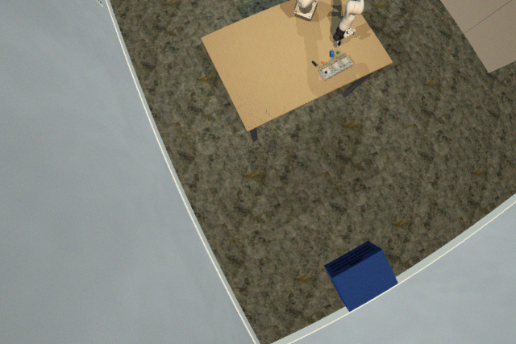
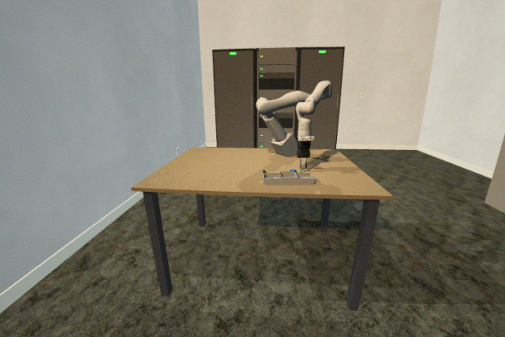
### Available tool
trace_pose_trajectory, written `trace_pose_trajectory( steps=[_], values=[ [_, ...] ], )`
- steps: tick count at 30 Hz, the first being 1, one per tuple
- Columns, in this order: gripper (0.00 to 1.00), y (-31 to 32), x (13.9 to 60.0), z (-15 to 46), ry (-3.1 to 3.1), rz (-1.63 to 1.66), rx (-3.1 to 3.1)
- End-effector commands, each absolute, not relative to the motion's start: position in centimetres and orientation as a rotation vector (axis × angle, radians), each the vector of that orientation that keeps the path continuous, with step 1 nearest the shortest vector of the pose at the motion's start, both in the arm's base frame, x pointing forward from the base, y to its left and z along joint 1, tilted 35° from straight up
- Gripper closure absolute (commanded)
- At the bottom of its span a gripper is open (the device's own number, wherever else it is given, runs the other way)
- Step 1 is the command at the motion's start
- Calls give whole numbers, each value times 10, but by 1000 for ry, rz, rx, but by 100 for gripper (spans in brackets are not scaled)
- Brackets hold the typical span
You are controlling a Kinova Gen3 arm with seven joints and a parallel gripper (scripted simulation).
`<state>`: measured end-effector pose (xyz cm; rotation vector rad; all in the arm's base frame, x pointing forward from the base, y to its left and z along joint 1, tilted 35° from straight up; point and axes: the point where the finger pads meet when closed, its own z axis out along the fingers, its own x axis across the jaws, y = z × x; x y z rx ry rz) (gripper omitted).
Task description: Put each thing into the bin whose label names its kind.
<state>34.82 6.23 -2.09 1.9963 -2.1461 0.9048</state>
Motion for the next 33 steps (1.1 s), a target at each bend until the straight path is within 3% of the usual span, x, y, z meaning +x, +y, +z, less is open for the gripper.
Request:
trace_pose_trajectory(
  steps=[1,33],
  values=[
    [36,57,349,-21,-2148,910,1984],
    [36,55,354,-33,-2148,910,1984]
  ],
)
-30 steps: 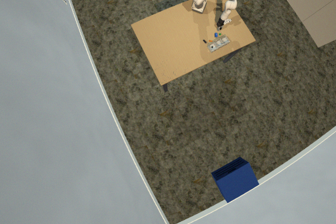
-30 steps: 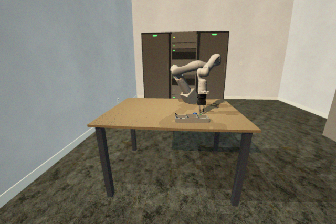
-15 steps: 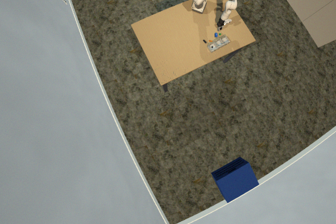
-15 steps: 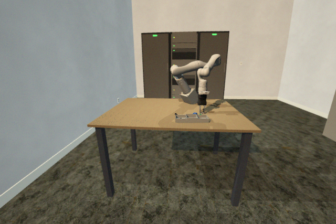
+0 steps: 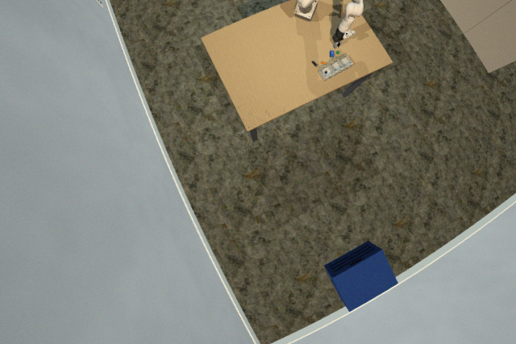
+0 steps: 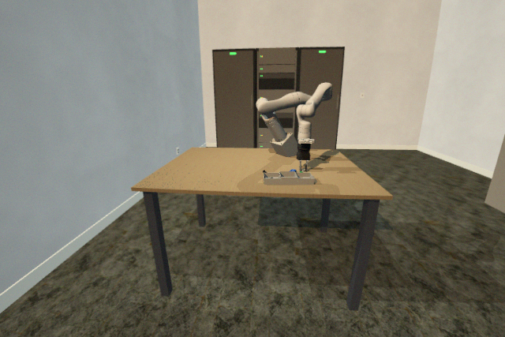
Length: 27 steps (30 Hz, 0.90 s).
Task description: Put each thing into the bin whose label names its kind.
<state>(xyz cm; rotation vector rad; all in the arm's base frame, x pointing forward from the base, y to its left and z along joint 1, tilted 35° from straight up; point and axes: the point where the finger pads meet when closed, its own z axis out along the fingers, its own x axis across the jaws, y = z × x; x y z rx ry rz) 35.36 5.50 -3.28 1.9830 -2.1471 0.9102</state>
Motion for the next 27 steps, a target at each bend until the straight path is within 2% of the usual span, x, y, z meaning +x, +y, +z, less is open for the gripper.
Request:
trace_pose_trajectory(
  steps=[1,6,7,27],
  values=[
    [36,55,354,-33,-2148,910,1984],
    [36,56,354,-33,-2148,910,1984],
    [66,56,354,-33,-2148,910,1984],
    [66,56,354,-33,-2148,910,1983]
  ],
)
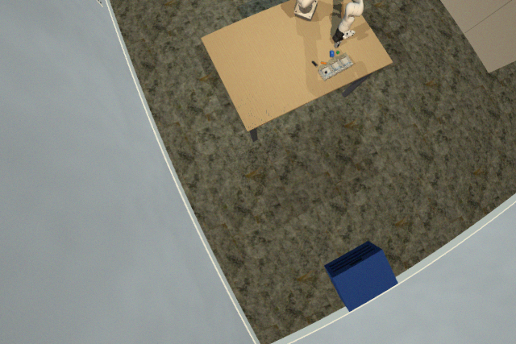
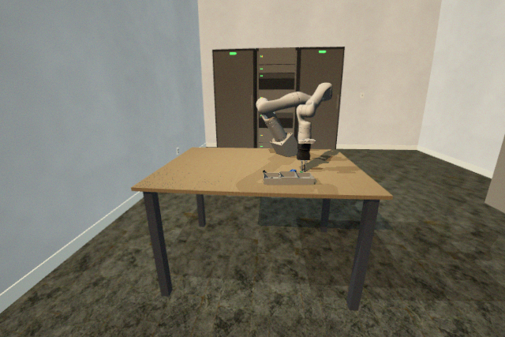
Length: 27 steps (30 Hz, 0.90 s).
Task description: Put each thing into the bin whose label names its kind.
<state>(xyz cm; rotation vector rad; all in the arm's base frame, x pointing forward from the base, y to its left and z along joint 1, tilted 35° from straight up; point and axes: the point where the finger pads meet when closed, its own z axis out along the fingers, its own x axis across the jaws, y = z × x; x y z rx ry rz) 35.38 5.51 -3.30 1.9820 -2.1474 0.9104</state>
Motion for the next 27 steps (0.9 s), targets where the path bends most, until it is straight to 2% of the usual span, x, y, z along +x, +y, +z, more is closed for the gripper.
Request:
trace_pose_trajectory(
  steps=[1,11,27],
  values=[
    [66,56,354,-33,-2148,910,1983],
    [66,56,354,-33,-2148,910,1983],
    [66,79,338,8,-2148,910,1984]
  ],
)
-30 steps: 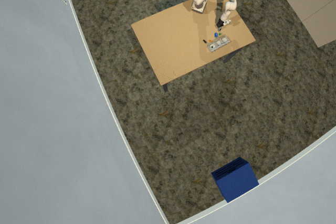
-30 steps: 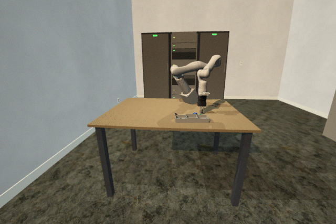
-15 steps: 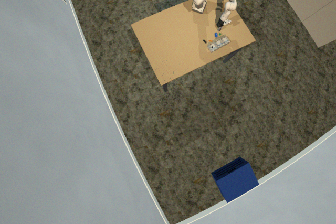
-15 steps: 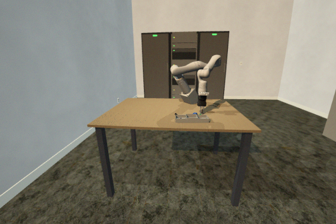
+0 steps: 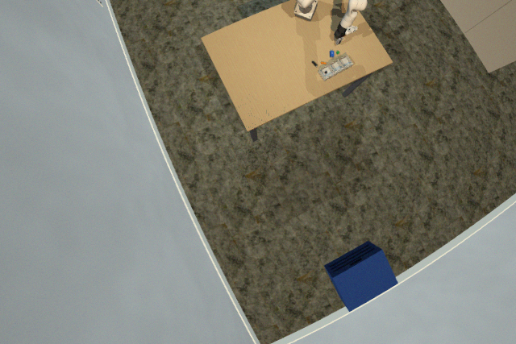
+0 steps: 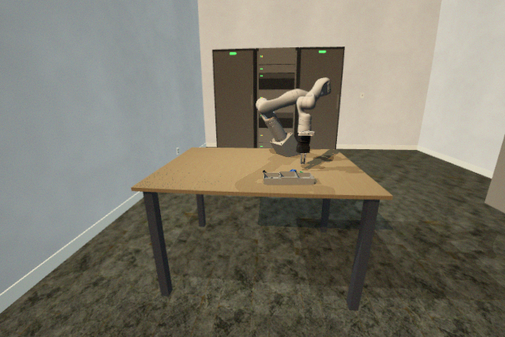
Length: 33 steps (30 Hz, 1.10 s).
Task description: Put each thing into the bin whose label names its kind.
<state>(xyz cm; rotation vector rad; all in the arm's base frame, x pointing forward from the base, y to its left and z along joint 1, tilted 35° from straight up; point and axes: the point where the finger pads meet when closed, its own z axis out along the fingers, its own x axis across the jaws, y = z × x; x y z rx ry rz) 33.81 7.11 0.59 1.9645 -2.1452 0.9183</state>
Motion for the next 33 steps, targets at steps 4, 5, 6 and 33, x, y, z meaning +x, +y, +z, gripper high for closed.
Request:
trace_pose_trajectory(
  steps=[4,5,6,33],
  values=[
    [66,84,334,16,-2148,910,1984],
    [66,84,334,16,-2148,910,1984],
    [66,84,334,16,-2148,910,1984],
    [66,39,365,54,-2148,911,1984]
  ],
)
